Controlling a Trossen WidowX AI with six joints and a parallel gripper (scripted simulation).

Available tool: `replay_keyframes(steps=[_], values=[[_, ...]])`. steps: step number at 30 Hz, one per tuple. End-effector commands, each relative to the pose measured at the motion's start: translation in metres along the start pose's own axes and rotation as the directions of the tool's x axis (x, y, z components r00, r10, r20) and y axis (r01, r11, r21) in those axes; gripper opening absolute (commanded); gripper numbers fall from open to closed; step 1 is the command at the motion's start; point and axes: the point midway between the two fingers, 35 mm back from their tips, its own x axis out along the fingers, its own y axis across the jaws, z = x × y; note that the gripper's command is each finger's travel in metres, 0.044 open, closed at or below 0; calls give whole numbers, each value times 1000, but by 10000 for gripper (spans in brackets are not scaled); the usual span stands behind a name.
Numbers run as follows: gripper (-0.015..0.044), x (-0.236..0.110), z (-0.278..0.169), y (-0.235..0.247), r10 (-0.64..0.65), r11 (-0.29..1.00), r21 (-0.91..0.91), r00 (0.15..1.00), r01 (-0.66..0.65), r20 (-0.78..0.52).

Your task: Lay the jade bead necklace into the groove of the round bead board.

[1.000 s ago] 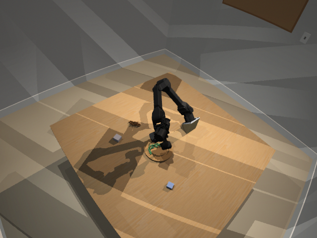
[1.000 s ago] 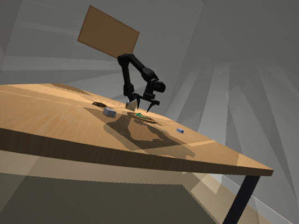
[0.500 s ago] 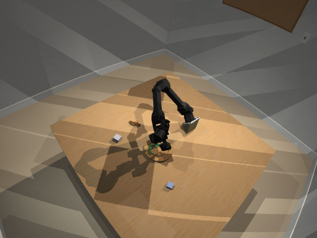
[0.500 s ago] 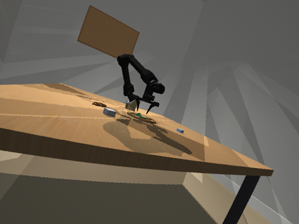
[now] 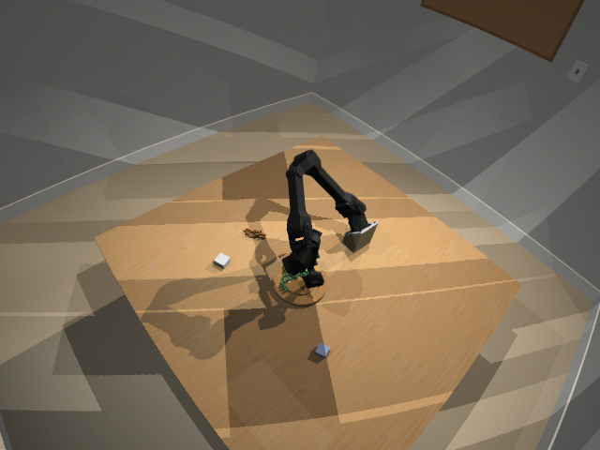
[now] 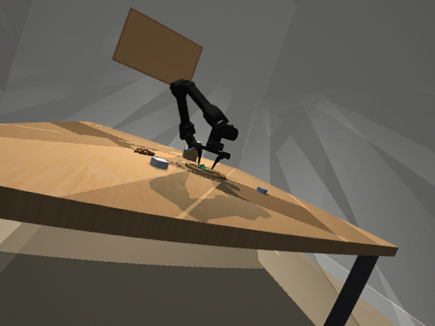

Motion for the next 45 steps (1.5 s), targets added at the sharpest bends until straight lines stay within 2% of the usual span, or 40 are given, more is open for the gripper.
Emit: replay_keyframes(steps=[1,9,20,45], values=[[284,0,0,0,0,1000,0,1000,0,0],[74,0,0,0,0,1000,0,1000,0,0],[0,0,0,0,0,1000,0,1000,0,0],[0,0,0,0,0,1000,0,1000,0,0]])
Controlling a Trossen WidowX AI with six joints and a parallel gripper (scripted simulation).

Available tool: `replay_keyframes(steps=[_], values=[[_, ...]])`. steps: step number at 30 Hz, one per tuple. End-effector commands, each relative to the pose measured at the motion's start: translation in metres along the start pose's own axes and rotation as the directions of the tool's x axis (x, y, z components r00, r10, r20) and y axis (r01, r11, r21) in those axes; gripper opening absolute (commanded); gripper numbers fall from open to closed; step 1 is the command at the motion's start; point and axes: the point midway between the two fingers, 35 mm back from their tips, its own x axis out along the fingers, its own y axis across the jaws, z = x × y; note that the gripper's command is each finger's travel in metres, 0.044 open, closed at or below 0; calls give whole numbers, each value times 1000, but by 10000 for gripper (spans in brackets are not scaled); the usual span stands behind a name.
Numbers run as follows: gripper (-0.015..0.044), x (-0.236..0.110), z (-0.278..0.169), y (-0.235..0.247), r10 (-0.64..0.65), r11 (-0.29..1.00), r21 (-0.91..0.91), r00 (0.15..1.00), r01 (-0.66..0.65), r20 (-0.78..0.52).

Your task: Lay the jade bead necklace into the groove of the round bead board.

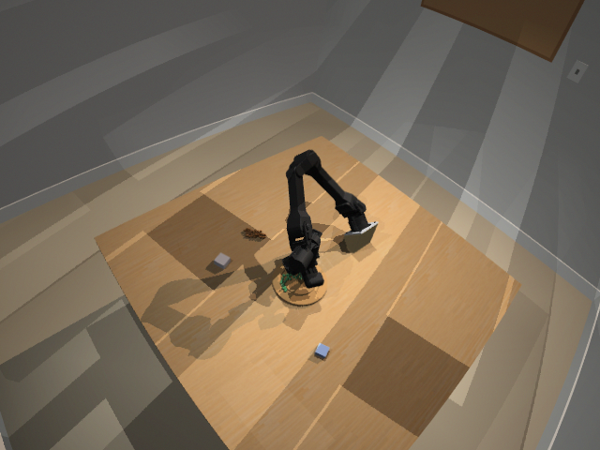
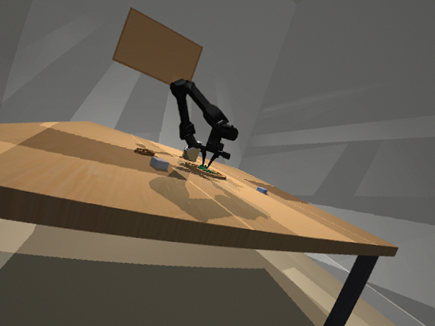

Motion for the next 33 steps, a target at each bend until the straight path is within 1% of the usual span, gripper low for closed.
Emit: replay_keyframes(steps=[1,8,29,33], values=[[0,-1,0,0,0,1000,0,1000,0,0],[0,-14,-1,-1,-6,1000,-9,1000,6,1],[0,-14,0,9,-6,1000,-9,1000,6,1],[0,-10,0,9,-6,1000,-9,1000,6,1]])
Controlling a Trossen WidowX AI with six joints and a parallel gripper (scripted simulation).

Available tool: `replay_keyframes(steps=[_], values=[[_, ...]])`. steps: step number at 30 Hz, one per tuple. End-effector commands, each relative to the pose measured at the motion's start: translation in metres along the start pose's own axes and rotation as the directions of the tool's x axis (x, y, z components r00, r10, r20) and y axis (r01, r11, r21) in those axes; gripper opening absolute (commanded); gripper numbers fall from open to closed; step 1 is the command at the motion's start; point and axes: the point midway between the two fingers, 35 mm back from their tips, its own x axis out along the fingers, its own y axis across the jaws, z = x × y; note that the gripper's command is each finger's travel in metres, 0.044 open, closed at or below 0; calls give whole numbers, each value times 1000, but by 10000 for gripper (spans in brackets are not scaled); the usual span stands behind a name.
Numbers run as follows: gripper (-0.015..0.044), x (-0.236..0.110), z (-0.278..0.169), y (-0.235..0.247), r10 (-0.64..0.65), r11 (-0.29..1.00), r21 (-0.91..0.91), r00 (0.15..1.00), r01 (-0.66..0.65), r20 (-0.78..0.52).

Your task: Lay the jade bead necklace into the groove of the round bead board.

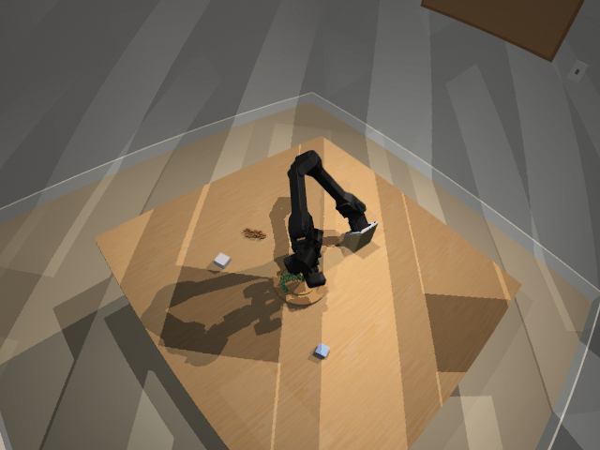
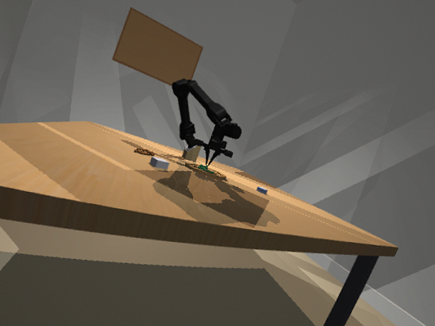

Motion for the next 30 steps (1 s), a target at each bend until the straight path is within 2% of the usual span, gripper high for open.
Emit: replay_keyframes(steps=[1,30], values=[[0,5,1,2,5,1000,6,1000,-5,-2],[0,11,0,2,4,1000,6,1000,-4,-2]])
